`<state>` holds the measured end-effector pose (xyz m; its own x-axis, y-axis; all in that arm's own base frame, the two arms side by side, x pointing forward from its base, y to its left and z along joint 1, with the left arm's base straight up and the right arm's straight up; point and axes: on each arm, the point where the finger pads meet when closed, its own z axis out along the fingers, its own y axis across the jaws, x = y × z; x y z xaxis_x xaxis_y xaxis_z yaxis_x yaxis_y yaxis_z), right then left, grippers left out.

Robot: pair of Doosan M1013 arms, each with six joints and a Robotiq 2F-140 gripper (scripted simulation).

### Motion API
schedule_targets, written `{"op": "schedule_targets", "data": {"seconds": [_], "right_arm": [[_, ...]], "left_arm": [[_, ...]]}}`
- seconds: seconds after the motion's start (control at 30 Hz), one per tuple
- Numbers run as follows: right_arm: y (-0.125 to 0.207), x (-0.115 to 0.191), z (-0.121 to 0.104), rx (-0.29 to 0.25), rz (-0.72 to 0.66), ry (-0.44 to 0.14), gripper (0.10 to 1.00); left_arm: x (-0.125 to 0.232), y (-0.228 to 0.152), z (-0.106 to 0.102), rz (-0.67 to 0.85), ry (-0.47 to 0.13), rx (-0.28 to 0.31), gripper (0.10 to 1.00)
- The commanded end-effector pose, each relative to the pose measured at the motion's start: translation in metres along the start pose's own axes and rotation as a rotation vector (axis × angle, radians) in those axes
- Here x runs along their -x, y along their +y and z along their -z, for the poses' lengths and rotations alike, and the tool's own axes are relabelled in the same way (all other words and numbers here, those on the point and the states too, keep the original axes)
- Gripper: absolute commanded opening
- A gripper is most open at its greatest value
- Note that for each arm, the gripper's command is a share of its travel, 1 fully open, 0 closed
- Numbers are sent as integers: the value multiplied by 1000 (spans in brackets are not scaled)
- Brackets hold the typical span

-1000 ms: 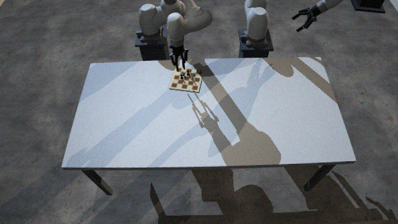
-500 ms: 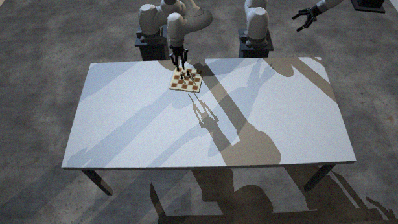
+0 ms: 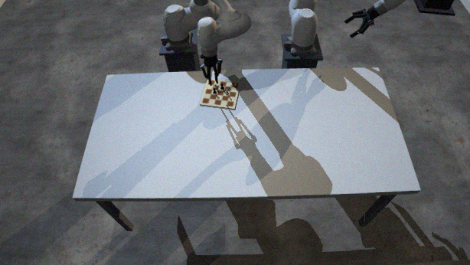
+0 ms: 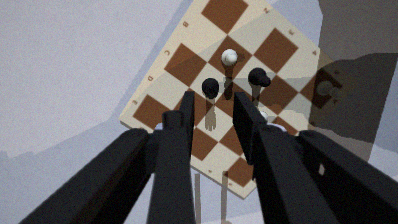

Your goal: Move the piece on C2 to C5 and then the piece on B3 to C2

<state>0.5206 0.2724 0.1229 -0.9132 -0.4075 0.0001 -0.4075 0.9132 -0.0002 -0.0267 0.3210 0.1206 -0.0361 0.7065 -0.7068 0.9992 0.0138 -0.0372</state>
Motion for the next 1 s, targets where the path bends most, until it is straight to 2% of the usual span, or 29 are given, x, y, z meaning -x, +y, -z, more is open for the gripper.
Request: {"op": "schedule_targets", "data": {"seconds": [0.0,0.97], "right_arm": [[0,1,-2,0,0,-1,299],[0,1,-38,0,0,-1,299]], "left_arm": [[0,0,0,0,1,0,1000],[0,0,0,0,1,0,1000]]}}
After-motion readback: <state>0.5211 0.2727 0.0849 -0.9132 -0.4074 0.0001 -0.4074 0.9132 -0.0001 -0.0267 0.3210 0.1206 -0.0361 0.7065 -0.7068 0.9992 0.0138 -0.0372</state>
